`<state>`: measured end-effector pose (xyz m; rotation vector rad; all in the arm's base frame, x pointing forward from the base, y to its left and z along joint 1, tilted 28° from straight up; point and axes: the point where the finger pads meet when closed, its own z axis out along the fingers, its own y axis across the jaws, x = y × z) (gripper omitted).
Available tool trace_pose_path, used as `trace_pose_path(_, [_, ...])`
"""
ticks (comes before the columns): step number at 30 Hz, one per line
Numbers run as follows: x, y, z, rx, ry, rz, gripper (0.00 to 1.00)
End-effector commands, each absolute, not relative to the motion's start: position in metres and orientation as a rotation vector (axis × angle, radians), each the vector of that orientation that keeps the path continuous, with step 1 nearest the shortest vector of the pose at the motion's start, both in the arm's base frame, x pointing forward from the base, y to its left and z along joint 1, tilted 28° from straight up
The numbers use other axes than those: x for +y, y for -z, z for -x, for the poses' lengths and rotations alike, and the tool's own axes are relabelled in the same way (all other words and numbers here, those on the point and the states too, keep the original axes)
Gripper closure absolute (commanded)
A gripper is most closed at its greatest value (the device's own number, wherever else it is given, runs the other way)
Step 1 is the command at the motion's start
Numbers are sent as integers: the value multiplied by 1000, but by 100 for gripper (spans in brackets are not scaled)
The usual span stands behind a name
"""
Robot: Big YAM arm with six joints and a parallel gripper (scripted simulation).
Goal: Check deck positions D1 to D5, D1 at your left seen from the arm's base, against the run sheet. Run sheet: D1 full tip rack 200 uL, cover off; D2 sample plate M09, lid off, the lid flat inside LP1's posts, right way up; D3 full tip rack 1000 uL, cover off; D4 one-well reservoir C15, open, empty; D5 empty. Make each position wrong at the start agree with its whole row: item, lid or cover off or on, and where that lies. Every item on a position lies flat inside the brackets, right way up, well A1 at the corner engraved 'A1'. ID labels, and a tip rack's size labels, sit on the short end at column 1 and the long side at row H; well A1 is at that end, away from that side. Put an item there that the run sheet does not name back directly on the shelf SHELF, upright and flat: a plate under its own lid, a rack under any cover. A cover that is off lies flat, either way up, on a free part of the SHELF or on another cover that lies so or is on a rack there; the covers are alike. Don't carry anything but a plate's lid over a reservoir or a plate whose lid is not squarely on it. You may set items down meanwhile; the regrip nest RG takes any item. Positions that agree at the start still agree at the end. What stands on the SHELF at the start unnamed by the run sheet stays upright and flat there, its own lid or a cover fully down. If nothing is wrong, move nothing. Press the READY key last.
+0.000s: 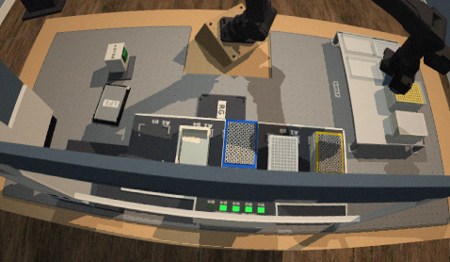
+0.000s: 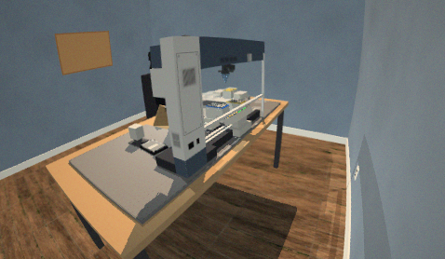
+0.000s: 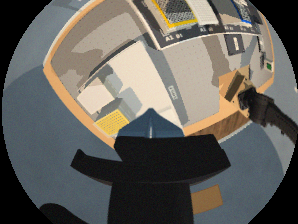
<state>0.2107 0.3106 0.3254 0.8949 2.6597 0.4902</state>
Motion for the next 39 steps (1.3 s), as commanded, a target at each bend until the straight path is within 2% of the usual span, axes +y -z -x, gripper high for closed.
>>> trace_pose_path(1, [292,-349,-211,2620,-596,-888,100])
trace_pose_path(14, [246,-332,-205,2619,-592,-887,100])
trace_pose_path(16, [251,-358,-209,2588,-661,-884,100])
trace_pose_path(18, [241,-330,-205,2609,-600,-931,100])
trace_pose_path(25, [205,-315,-198,2624,-565,-922,100])
trace_pose_path(28, [200,-313,-197,2624,-564,-922,100])
trace_pose_path(29, [200,-340,-201,2588,-636,-915,100])
trace_pose_path(31, [186,-308,-195,2624,-563,-922,100])
trace_pose_path(38, [154,-296,-191,2624,-560,-921,100])
trace_pose_path(39, [156,-312,-194,2601,-598,-915,100])
